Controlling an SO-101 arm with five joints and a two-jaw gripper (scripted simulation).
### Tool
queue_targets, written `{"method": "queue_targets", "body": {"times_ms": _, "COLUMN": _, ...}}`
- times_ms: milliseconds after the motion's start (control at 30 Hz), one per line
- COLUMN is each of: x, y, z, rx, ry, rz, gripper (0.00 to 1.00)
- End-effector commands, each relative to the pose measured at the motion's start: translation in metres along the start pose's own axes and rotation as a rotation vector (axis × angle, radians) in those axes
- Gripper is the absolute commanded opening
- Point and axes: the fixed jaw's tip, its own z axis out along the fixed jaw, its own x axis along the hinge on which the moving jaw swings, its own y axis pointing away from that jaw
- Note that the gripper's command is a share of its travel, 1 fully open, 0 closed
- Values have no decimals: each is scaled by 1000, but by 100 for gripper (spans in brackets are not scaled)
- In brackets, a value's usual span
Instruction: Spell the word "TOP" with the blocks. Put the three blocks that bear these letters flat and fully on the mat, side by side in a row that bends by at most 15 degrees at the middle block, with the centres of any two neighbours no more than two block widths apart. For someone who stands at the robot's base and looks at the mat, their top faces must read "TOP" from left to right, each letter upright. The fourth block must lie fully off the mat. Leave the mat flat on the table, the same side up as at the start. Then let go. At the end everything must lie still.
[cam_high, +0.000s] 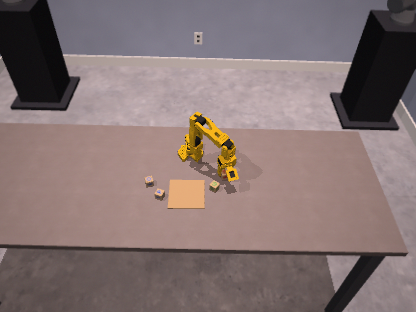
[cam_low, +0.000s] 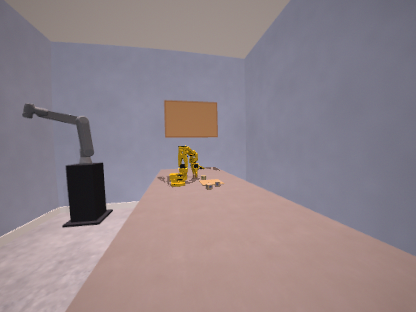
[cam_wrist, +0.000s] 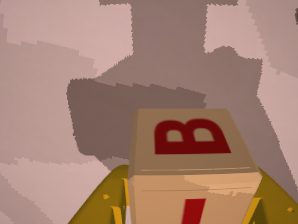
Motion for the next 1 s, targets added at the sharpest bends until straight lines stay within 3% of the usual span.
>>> {"method": "queue_targets", "body": {"times_ms": 0, "x": -9, "y": 8, "z": -11, "rx": -52, "ry": -72, "rz": 1, "gripper": 0}}
{"method": "queue_targets", "body": {"times_ms": 700, "x": -10, "y": 8, "z": -6, "rx": -52, "ry": -72, "rz": 1, "gripper": 0}}
{"method": "queue_targets", "body": {"times_ms": 967, "x": -10, "y": 8, "z": -6, "rx": -52, "ry": -72, "rz": 1, "gripper": 14}}
